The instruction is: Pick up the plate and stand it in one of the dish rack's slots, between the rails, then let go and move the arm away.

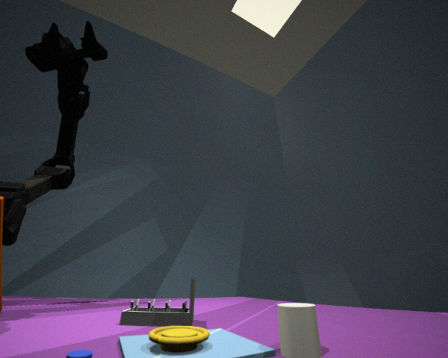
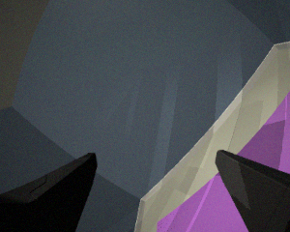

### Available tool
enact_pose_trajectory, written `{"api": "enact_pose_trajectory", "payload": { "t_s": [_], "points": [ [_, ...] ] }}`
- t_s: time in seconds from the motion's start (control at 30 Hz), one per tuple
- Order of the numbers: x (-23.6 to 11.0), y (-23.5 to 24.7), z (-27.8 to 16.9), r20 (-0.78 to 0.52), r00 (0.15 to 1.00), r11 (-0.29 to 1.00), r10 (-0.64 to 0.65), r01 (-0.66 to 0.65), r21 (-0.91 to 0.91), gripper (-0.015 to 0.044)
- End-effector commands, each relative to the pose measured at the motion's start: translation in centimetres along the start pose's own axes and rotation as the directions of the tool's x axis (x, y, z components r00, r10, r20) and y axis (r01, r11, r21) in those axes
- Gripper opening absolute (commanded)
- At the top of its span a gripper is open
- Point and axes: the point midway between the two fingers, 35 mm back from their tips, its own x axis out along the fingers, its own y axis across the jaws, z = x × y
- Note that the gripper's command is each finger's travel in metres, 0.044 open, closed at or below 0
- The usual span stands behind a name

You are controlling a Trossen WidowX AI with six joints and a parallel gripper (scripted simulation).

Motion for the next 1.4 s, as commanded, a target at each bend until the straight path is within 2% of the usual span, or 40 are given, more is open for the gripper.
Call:
{"api": "enact_pose_trajectory", "payload": {
  "t_s": [0.0, 0.3, 0.63, 1.0, 1.37],
  "points": [
    [1.5, 0.0, -1.4, -0.057, 0.998, 0.998, -0.021, 0.018, -0.061, 0.0400],
    [5.6, 0.3, -5.8, -0.222, 0.972, 0.967, -0.076, 0.017, -0.255, 0.0400],
    [9.5, -0.4, -11.7, -0.393, 0.902, 0.865, -0.181, -0.044, -0.500, 0.0400],
    [12.1, -1.6, -18.2, -0.542, 0.785, 0.695, -0.298, -0.211, -0.688, 0.0400],
    [13.7, -3.5, -24.8, -0.649, 0.631, 0.497, -0.425, -0.436, -0.750, 0.0400]
  ]
}}
